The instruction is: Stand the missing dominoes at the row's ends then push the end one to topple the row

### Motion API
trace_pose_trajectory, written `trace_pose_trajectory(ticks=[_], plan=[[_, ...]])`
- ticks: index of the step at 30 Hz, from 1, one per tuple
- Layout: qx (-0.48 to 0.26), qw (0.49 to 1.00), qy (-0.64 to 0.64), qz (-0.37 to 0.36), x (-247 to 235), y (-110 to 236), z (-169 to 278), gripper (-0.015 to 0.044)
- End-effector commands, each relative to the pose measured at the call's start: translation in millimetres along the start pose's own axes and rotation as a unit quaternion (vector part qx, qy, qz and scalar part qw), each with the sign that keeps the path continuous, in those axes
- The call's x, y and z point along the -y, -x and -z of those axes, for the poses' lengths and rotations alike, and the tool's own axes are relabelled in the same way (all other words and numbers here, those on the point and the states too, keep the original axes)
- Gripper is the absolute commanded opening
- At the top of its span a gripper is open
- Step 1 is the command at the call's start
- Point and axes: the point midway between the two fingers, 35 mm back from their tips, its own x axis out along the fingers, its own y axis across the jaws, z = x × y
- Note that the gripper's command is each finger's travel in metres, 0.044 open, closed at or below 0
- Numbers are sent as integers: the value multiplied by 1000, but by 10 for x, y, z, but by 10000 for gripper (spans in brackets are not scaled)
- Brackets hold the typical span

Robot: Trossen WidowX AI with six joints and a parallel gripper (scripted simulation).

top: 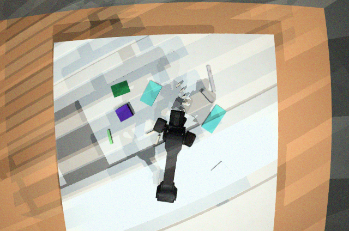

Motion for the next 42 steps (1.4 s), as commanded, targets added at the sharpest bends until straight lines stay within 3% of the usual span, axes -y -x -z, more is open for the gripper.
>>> trace_pose_trajectory(ticks=[1,7,15,42], plan=[[-1,997,75,0,-57,-13,60,361],[-2,916,402,-3,-288,-307,310,204],[-1,679,734,-6,-491,-684,692,0],[-1,672,741,-6,-494,-692,701,0]])
